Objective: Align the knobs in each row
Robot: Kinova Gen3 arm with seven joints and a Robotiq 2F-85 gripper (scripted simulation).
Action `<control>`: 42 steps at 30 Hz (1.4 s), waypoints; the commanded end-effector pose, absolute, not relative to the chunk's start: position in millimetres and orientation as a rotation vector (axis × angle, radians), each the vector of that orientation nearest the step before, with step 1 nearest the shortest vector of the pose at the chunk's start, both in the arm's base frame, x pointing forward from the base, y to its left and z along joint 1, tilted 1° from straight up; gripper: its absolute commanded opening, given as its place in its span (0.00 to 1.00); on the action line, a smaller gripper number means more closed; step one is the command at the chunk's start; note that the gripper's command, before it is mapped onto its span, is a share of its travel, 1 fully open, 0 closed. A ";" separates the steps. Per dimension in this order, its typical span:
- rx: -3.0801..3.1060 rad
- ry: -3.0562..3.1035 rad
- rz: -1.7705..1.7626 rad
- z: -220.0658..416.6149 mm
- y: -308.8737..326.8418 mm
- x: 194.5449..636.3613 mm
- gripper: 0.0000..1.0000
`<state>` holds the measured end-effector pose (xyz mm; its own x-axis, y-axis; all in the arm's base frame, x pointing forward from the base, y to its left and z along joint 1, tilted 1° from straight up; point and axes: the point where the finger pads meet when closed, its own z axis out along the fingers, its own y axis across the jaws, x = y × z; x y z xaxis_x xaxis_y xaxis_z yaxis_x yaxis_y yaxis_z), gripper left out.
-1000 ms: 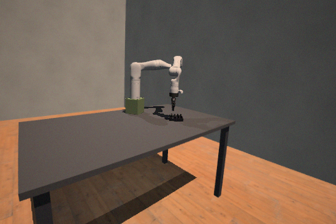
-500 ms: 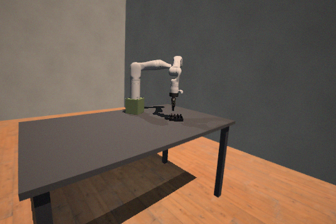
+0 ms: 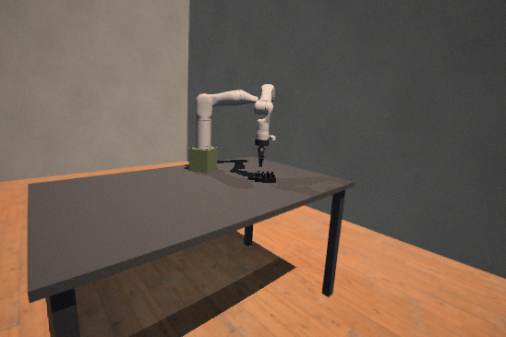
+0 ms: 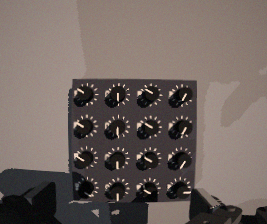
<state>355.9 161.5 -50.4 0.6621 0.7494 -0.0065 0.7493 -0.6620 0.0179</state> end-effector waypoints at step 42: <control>2.847 1.285 0.005 -50.5 127.1 327.8 1.00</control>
<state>329.8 130.7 -51.0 0.6550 0.7556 -0.0039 0.7555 -0.6549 0.0176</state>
